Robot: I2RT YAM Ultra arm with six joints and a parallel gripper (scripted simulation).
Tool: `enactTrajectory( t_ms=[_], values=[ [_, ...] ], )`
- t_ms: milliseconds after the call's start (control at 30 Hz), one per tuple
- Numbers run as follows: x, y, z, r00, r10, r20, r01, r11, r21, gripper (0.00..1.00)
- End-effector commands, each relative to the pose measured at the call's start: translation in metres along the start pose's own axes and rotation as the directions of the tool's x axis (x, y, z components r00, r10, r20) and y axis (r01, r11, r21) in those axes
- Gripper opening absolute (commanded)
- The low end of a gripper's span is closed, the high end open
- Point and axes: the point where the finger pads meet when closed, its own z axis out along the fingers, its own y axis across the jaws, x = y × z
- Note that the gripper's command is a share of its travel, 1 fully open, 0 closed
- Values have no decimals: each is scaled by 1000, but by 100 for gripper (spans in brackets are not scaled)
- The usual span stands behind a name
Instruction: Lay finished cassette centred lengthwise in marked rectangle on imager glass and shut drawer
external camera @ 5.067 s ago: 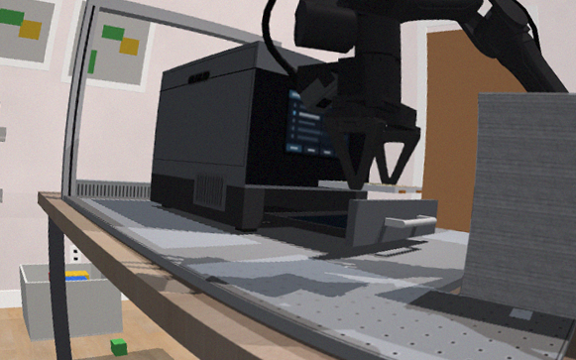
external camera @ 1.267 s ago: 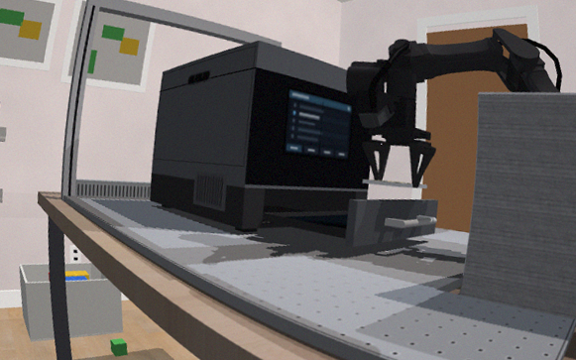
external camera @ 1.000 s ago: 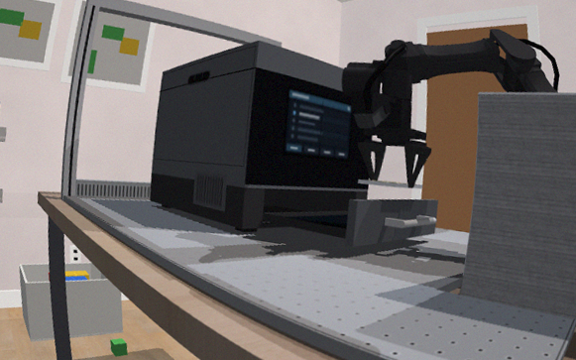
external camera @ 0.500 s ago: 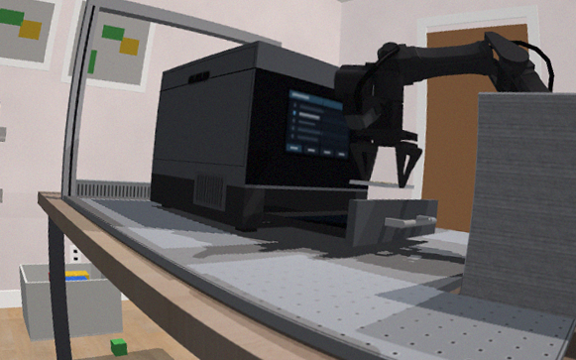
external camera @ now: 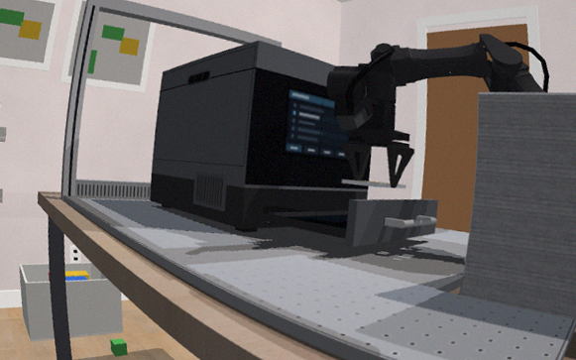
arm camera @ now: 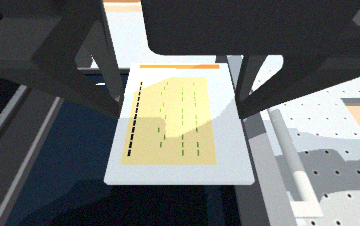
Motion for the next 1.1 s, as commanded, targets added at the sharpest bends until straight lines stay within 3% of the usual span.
enactTrajectory(
  t_ms=[0, 933, 1033, 1067],
  values=[
    [-1, -6, -2, 1000, -20, -3, 20, 1000, -3, 0],
    [-1, -33, -3, 1000, -11, 2, 11, 1000, 9, 0],
    [-3, -36, 7, 1000, -12, 0, 12, 1000, 4, 0],
    [-5, -29, 15, 1000, -28, -8, 28, 999, -16, 0]
  ],
)
